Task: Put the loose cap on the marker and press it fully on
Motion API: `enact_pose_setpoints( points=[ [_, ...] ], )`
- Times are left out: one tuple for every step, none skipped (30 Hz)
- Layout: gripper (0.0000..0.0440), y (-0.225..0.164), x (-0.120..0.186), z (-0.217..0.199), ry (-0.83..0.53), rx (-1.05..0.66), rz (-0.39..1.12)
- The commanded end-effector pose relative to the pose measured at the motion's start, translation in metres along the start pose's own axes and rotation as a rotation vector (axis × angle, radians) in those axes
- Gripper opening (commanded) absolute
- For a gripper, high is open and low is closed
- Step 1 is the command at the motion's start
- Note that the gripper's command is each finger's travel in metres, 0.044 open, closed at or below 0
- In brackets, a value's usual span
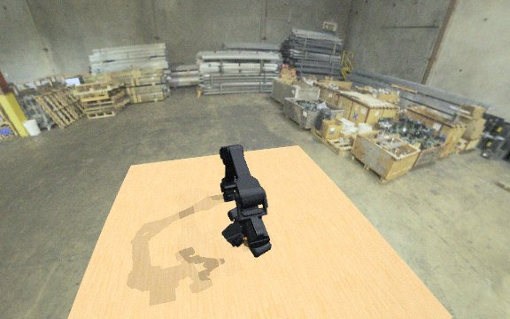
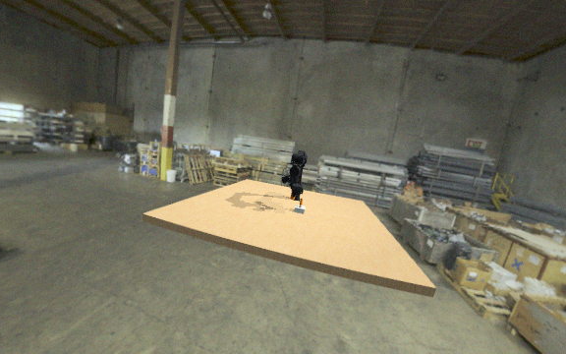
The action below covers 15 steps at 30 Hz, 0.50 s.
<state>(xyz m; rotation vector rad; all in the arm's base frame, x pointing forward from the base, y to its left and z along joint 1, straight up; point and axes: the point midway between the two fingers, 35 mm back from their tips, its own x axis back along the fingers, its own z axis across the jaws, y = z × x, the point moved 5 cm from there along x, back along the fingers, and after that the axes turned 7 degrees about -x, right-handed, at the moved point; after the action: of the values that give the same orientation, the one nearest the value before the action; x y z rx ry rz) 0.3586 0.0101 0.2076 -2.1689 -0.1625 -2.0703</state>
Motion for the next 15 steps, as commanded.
enact_pose_setpoints(
  points=[
    [0.0079,-0.014,0.007,-0.004,-0.001,0.013,0.007],
    [0.0077,-0.019,0.008,-0.006,-0.003,0.02,0.008],
    [0.0075,-0.023,0.009,-0.008,-0.006,0.026,0.009],
    [0.0072,-0.028,0.011,-0.009,-0.009,0.033,0.01],
    [0.007,-0.032,0.012,-0.011,-0.013,0.039,0.011],
    [0.0068,-0.037,0.013,-0.013,-0.016,0.045,0.012],
    [0.0065,-0.04,0.014,-0.015,-0.019,0.051,0.012],
    [0.0063,-0.044,0.015,-0.017,-0.022,0.057,0.013],
    [0.006,-0.047,0.016,-0.019,-0.025,0.062,0.013],
    [0.0058,-0.049,0.016,-0.021,-0.028,0.066,0.014],
    [0.0055,-0.051,0.017,-0.022,-0.031,0.07,0.014],
    [0.0053,-0.053,0.017,-0.024,-0.033,0.074,0.014],
    [0.005,-0.055,0.018,-0.026,-0.036,0.078,0.015],
    [0.0048,-0.056,0.018,-0.027,-0.038,0.081,0.015],
    [0.0045,-0.057,0.018,-0.029,-0.041,0.084,0.015]
  ],
)
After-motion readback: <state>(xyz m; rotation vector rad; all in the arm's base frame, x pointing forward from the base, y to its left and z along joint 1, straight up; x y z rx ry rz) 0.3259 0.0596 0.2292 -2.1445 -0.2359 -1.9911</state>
